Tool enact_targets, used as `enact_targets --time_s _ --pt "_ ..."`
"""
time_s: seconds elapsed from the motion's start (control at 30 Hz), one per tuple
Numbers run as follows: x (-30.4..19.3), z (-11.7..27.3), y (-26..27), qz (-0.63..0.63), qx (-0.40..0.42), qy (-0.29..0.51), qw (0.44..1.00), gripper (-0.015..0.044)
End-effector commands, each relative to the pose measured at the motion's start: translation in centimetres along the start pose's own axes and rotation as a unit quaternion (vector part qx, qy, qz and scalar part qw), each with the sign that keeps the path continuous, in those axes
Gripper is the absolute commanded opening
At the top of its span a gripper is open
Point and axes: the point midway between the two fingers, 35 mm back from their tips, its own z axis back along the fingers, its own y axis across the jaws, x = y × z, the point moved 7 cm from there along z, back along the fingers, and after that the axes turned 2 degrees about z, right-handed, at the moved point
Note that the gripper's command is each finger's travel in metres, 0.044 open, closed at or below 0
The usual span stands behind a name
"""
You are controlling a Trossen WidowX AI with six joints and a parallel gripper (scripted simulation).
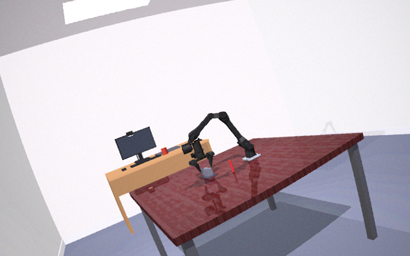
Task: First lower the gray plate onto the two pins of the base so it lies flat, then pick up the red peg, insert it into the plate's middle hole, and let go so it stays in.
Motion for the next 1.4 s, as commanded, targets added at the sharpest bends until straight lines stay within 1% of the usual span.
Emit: enact_targets --time_s 0.0,0.07,0.1,0.33,0.4,0.47,0.63,0.73,0.8,1.03,1.07,1.17,1.37 --pt "0.0 5.7 0.2 0.002 0.011 -0.004 1.000 0.0440" --pt "-0.1 8.1 -0.2 0.002 0.010 -0.004 1.000 0.0440" --pt "-0.1 8.5 -0.1 0.002 0.009 -0.004 1.000 0.0440" --pt "-0.3 8.9 0.0 0.005 0.009 -0.004 1.000 0.0440" --pt "-2.6 9.0 -0.4 0.023 0.009 -0.003 1.000 0.0440" --pt "-6.0 9.1 -1.4 0.051 0.009 -0.001 0.999 0.0440" --pt "-13.1 8.8 -5.1 0.119 0.007 0.002 0.993 0.0440" --pt "-16.6 8.4 -8.1 0.162 0.006 0.004 0.987 0.0440" --pt "-17.9 8.2 -9.6 0.180 0.006 0.005 0.984 0.0440" --pt "-18.0 8.1 -9.8 0.182 0.006 0.005 0.983 0.0440" --pt "-18.0 7.9 -9.8 0.182 0.006 0.005 0.983 0.0440" --pt "-18.0 5.7 -9.7 0.182 0.006 0.005 0.983 0.0440" --pt "-18.1 5.2 -9.7 0.182 0.006 0.005 0.983 0.0440"
